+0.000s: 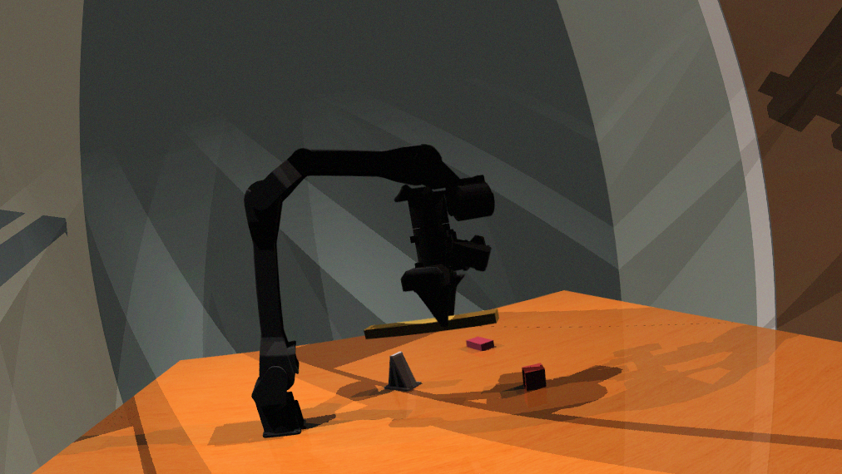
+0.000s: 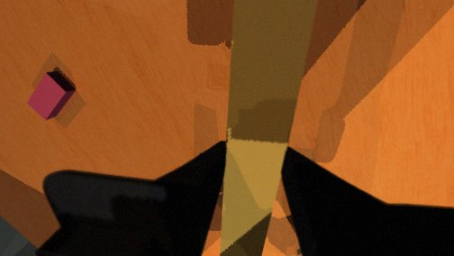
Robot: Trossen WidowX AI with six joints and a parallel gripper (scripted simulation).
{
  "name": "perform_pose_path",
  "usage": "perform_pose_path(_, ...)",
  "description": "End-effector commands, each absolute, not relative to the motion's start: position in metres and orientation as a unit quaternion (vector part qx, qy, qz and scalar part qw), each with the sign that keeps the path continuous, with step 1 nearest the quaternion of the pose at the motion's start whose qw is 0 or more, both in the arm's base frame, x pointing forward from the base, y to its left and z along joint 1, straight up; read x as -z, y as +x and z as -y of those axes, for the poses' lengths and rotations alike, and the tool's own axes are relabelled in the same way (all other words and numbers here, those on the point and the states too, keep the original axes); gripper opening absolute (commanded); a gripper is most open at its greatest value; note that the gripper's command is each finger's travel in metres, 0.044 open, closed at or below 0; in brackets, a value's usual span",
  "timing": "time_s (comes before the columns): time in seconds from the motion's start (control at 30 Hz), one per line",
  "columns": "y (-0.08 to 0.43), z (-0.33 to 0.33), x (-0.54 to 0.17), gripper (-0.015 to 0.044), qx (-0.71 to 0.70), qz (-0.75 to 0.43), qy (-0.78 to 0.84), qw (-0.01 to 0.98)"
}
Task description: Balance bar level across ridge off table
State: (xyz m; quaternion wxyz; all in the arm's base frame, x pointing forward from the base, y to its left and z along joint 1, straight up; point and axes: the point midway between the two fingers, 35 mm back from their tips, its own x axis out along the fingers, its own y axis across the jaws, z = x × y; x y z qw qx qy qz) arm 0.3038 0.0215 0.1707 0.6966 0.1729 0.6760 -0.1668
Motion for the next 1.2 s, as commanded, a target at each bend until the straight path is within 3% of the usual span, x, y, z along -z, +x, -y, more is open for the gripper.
perform_pose_path(0.0, 0.298, -0.034, -0.17, 0.0, 0.18, -0.674, 0.187, 0.692)
perform_pose_path(0.7, 0.252, -0.1, -0.167, 0.0, 0.258, -0.649, 0.27, 0.662)
perform_pose_path(1.17, 0.244, -0.105, -0.153, 0.0, 0.267, -0.646, 0.279, 0.658)
